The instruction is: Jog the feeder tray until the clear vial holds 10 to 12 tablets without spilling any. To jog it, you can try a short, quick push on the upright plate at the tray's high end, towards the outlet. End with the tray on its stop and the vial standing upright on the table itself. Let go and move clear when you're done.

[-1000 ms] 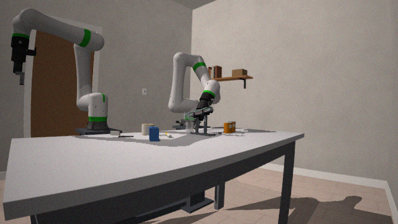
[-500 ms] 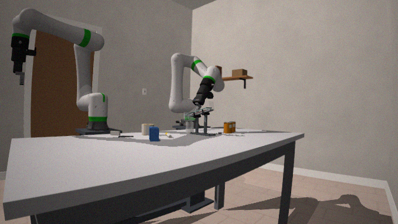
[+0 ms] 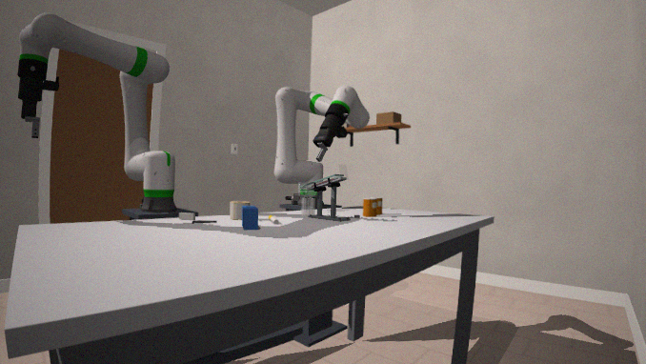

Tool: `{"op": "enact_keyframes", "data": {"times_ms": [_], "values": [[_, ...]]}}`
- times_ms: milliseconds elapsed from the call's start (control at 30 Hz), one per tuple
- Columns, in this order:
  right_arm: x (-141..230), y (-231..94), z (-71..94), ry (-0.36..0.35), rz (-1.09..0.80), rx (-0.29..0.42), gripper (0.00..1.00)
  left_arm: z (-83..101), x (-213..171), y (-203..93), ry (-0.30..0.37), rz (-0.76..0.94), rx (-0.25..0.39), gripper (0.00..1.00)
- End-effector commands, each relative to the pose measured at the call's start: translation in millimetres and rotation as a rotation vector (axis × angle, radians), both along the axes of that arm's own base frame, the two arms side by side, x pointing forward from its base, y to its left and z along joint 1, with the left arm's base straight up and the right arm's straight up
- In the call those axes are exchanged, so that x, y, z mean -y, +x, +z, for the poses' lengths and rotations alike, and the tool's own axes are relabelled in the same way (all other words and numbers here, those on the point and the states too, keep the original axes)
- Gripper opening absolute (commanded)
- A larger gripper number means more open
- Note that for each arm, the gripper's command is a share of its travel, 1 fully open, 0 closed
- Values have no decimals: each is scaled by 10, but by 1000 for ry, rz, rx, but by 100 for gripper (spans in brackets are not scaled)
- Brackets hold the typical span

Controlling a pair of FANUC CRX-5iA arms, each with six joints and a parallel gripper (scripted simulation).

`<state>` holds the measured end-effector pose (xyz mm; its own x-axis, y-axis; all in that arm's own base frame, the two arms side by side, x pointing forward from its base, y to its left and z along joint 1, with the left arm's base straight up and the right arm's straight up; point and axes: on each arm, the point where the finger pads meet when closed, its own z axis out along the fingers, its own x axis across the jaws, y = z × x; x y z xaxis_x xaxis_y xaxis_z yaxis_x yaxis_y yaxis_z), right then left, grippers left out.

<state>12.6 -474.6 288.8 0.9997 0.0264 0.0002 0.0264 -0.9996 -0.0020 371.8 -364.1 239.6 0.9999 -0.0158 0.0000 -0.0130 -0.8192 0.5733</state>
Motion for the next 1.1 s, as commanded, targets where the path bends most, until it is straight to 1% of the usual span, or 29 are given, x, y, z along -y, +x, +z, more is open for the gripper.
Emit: {"op": "enact_keyframes", "data": {"times_ms": [0, 67, 133, 233, 300, 367, 400, 600, 733, 867, 933, 967, 1067], "values": [[3, -1, 9, -2, 0, 0, 100, 11, 10, 23, 3, -15, 6, 0], [3, -1, 9, -2, 0, 0, 100, 7, 34, 85, 18, -64, 22, 0], [3, -1, 9, -2, 0, 0, 100, -1, 76, 201, 45, -155, 50, 0], [3, -1, 9, -2, 0, 0, 100, -1, 172, 468, 106, -357, 115, 0], [3, -1, 9, -2, 0, 0, 100, 0, 253, 692, 131, -444, 147, 0], [3, -1, 9, -2, 0, 0, 100, 0, 253, 692, 131, -444, 147, 0], [3, -1, 9, -2, 0, 0, 100, 2, 297, 812, 169, -571, 189, 0], [3, -1, 9, -2, 0, 0, 100, 6, 560, 1535, 228, -801, 295, 0], [3, -1, 9, -2, 0, 0, 100, 8, 686, 1882, 268, -950, 369, 0], [3, -1, 9, -2, 0, 0, 100, 9, 735, 2019, 313, -1102, 436, 0], [3, -1, 9, -2, 0, 0, 100, 9, 735, 2019, 313, -1102, 436, 0], [3, -1, 9, -2, 0, 0, 100, 9, 737, 2025, 353, -1223, 472, 0], [3, -1, 9, -2, 0, 0, 100, 9, 737, 2026, 393, -1341, 494, 0]]}}
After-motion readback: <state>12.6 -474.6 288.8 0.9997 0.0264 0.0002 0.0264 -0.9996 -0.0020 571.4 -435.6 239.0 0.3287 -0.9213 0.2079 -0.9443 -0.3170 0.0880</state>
